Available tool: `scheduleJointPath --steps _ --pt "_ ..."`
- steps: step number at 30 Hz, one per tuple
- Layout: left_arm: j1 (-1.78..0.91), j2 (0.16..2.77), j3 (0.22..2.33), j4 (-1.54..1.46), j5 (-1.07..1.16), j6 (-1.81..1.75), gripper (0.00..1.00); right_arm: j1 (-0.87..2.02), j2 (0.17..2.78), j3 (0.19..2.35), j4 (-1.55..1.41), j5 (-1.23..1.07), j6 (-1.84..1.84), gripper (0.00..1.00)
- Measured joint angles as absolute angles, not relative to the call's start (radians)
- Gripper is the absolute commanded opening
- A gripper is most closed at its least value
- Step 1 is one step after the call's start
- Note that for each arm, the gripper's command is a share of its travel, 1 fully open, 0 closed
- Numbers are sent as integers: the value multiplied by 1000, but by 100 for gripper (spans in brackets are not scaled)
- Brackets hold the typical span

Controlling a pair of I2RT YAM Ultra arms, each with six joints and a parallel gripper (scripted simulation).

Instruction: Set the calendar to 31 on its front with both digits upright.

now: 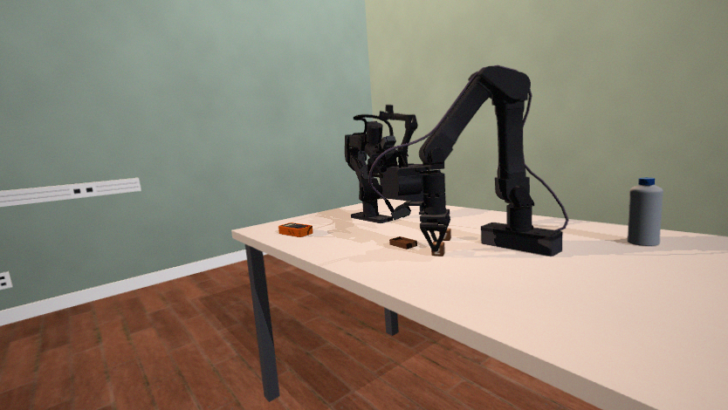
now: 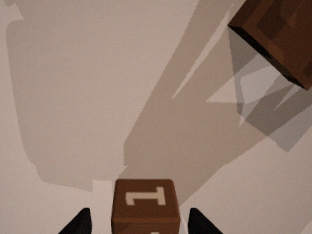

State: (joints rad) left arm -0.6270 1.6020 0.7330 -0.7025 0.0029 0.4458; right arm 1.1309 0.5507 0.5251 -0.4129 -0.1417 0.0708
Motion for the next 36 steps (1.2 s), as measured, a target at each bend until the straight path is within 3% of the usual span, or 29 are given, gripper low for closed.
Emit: scheduleJointPath --steps 3,4,11,23,25,28,29,31,32,36 --pt "-627 1602 733 -698 3 446 55 1131 551 525 -413 -142 71 100" --pt "-627 1602 733 -697 3 446 47 1131 551 525 -413 -142 71 100" --pt "-627 1602 733 -695 3 446 43 1131 551 525 -413 -142 71 100" --pt "-627 1602 733 -695 3 446 26 1131 551 525 -413 -142 71 100" --pt "-627 1602 733 -695 3 446 3 1131 551 525 -413 -142 71 100" --pt "-627 1602 733 -695 3 446 0 1131 551 525 -413 -142 71 100" --pt "-627 1602 733 -695 3 446 0 1131 551 525 -413 -142 71 100" --pt "-627 1602 733 -695 3 446 23 1131 551 525 -413 -142 71 100" --pt "-627 1602 733 -695 3 446 26 1131 551 525 -413 -142 71 100" --pt "-627 1598 735 -723 2 446 26 1131 551 525 -413 -142 71 100"
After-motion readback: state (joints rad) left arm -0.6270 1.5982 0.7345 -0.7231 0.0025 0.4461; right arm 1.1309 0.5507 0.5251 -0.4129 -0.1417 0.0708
